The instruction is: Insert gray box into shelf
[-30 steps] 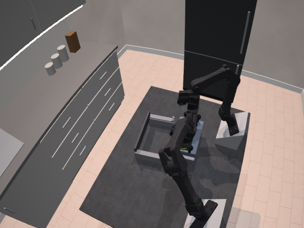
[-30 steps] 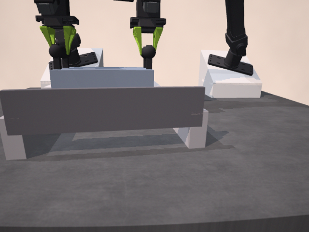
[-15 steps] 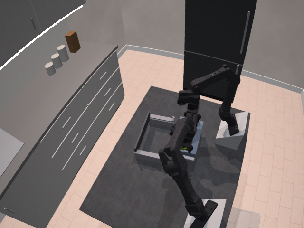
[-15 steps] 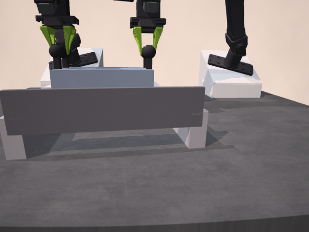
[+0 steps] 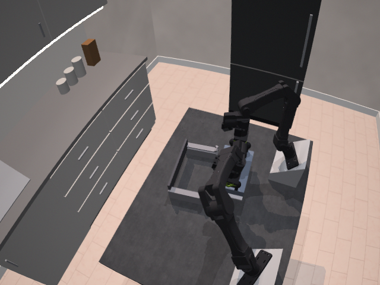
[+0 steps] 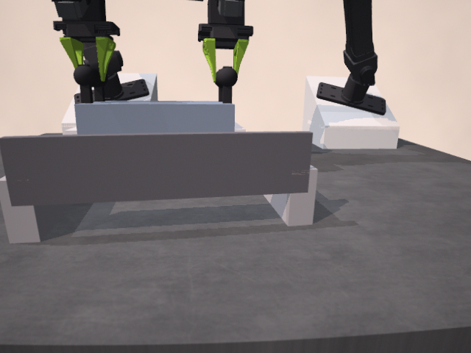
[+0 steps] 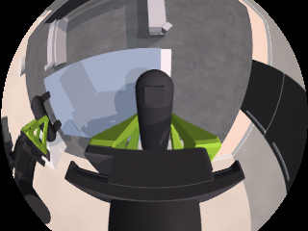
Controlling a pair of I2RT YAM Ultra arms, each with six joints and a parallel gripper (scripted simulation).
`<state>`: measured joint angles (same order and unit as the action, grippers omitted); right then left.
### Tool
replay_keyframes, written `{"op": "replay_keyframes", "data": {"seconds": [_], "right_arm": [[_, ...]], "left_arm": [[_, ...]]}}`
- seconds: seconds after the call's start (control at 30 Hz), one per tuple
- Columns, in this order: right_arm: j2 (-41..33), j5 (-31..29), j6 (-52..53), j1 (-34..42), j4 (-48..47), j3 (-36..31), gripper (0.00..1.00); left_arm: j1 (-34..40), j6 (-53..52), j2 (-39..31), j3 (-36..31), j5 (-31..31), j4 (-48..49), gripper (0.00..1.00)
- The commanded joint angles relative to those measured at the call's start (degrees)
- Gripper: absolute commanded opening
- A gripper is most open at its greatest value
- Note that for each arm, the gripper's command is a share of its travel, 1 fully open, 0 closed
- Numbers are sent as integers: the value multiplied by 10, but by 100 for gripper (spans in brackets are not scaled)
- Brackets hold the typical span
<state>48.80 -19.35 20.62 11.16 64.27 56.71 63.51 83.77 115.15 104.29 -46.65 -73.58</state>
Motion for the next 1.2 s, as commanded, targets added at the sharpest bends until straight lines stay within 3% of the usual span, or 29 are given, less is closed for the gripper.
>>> {"op": "replay_keyframes", "data": {"seconds": [0.0,0.07,0.1,0.27,0.37,0.53,0.6,0.67,0.9,0.97,1.17], "right_arm": [[-18,-3,3,14,-13,22,16],[-21,-4,6,18,-14,24,16],[-20,-11,14,24,-19,-17,16],[-17,2,2,28,-17,19,16],[-3,0,4,31,-20,18,16],[-14,-9,6,32,-19,17,16],[15,-14,18,40,-20,13,16],[-3,-11,21,43,-21,-17,16],[-3,-20,25,56,-23,6,16],[6,-19,29,61,-24,-33,16],[23,-28,37,74,-26,-6,16]], "left_arm": [[28,9,-30,17,-12,15,16],[30,13,-33,-18,-10,18,16],[31,17,-32,-20,-11,24,16],[30,5,-41,-5,-11,20,16],[31,12,-40,-31,-11,23,16],[31,8,-46,-15,-10,26,16],[31,24,-43,-45,-6,30,16],[33,25,-46,-43,-4,32,16],[35,36,-52,-60,-3,36,16],[36,37,-56,-67,-1,39,16],[37,48,-60,-91,0,45,16]]}}
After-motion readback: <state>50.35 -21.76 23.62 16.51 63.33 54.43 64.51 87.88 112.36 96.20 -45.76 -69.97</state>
